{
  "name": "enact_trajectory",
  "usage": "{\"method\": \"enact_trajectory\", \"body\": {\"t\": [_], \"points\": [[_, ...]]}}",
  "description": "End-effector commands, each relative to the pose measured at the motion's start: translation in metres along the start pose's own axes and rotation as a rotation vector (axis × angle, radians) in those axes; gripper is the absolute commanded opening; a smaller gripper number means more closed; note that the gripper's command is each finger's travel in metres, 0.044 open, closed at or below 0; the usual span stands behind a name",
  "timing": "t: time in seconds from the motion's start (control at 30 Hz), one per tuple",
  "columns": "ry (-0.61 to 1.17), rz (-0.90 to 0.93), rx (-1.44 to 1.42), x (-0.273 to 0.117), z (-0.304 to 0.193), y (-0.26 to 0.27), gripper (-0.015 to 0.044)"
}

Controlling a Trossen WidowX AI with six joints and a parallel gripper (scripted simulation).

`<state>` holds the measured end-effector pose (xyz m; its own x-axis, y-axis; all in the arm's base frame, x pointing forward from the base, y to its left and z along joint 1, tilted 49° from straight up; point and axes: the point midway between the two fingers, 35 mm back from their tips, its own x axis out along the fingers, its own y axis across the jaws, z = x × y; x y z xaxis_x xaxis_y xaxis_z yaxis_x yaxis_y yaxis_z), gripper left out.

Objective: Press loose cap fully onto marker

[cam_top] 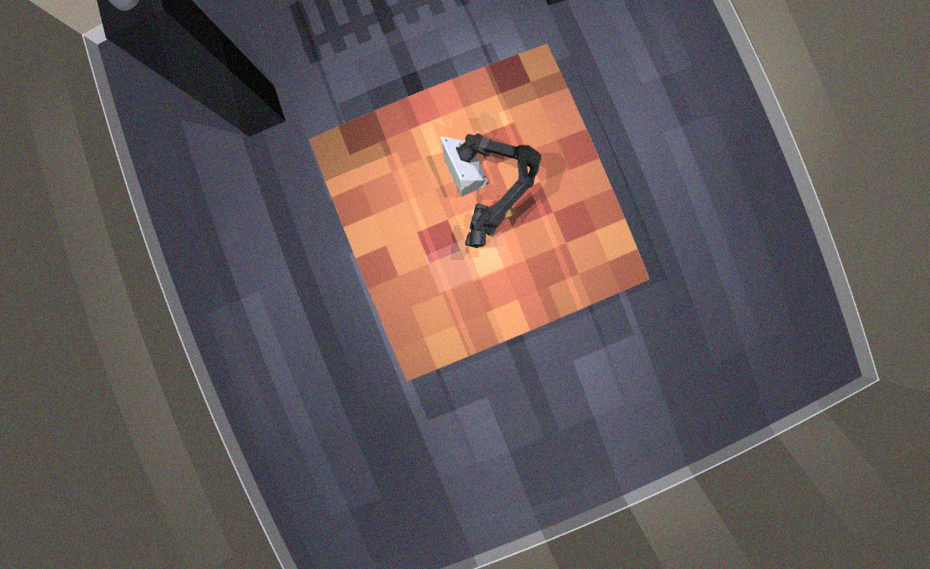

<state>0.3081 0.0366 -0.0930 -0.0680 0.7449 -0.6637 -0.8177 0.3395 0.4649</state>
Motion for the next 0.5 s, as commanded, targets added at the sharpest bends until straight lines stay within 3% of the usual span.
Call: {"method": "enact_trajectory", "body": {"t": [0.0, 0.47], "points": [[-0.003, 0.006, 0.011, 0.008, -0.002, 0.001, 0.0243], [-0.006, 0.008, 0.011, 0.031, -0.001, 0.002, 0.0243]]}}
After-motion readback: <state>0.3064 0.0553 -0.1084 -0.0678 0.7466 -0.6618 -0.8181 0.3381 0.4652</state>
